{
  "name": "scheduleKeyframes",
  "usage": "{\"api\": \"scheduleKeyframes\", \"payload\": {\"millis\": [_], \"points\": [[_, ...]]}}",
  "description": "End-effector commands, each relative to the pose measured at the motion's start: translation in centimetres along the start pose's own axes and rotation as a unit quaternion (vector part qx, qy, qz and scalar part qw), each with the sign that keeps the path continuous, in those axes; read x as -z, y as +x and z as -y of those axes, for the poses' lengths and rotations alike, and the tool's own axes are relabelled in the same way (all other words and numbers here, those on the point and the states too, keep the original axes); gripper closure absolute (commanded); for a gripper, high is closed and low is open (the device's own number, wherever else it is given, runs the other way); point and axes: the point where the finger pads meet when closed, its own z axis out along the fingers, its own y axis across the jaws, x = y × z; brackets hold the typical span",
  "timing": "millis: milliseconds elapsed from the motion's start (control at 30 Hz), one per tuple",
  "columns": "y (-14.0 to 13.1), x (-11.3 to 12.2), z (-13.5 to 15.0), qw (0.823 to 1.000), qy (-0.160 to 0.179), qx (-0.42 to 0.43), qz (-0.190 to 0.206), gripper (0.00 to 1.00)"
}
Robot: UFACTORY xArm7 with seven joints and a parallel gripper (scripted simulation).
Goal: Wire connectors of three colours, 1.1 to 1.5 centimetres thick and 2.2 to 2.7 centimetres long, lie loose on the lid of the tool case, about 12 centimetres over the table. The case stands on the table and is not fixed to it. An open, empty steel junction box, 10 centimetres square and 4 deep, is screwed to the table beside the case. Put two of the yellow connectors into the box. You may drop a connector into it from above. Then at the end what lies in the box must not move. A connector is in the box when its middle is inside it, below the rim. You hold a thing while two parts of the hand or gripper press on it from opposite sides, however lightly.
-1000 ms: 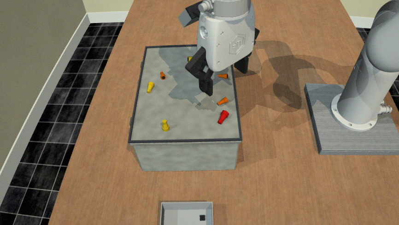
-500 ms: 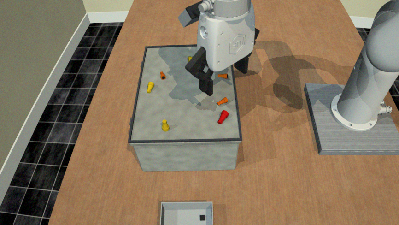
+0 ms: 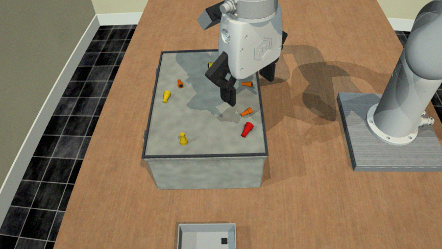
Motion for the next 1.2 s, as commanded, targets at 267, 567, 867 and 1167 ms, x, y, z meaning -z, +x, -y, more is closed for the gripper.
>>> {"api": "scheduleKeyframes", "payload": {"millis": [267, 567, 867, 1167], "points": [[0.0, 0.1, 0.2, 1.0, 0.001, 0.003, -0.001, 0.0], [-1.4, 0.4, 1.6, 0.999, 0.001, 0.048, -0.001, 0.0], [-3.6, 0.9, 3.4, 0.994, 0.001, 0.112, -0.001, 0.0], [-5.0, 1.1, 4.5, 0.988, 0.001, 0.152, -0.001, 0.0]]}}
